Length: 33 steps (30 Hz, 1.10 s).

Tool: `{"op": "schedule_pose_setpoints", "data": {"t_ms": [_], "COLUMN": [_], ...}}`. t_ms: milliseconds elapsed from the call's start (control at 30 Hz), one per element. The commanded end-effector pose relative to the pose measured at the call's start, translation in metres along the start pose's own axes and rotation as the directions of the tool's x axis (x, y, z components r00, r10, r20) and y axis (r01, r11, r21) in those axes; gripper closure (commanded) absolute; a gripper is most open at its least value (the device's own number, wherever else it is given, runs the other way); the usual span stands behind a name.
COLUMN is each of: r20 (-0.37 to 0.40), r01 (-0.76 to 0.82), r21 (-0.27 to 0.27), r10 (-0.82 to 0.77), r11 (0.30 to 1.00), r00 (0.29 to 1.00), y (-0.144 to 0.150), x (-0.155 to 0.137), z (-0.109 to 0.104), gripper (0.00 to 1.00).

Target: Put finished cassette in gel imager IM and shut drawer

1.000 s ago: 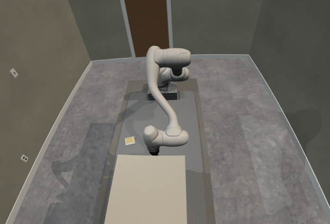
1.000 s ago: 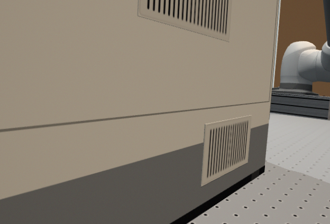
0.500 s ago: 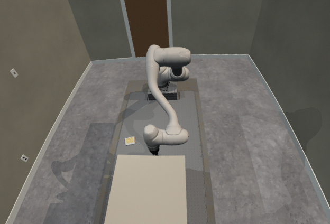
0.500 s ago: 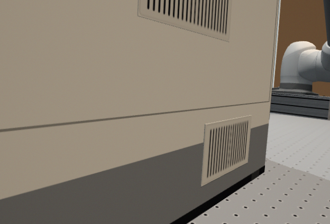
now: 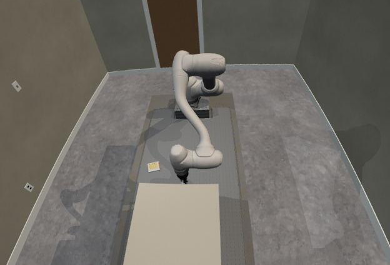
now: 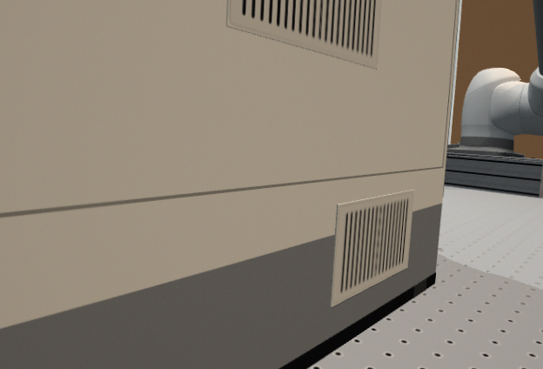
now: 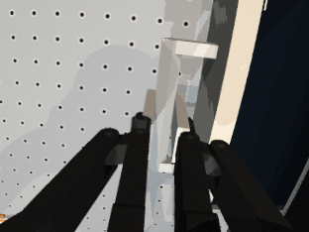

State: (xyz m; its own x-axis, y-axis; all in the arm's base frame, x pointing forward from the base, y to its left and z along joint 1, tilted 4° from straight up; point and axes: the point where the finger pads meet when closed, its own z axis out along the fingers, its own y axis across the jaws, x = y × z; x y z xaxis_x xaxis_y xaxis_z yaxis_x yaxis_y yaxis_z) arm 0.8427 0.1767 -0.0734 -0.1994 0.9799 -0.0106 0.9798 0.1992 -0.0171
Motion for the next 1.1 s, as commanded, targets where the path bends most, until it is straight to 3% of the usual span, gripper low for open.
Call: {"op": "schedule_pose_setpoints", "data": {"t_ms": [0, 1067], "r20": [0.000, 0.000], "r01": [0.000, 0.000], "r21": [0.000, 0.022], "r10": [0.000, 0.000], "r11": [1.000, 1.000], "r00": [1.000, 1.000], "y": [-0.002, -0.039], "x": [0.000, 0.000], "z": [0.000, -0.002], "gripper": [0.90, 0.90]}}
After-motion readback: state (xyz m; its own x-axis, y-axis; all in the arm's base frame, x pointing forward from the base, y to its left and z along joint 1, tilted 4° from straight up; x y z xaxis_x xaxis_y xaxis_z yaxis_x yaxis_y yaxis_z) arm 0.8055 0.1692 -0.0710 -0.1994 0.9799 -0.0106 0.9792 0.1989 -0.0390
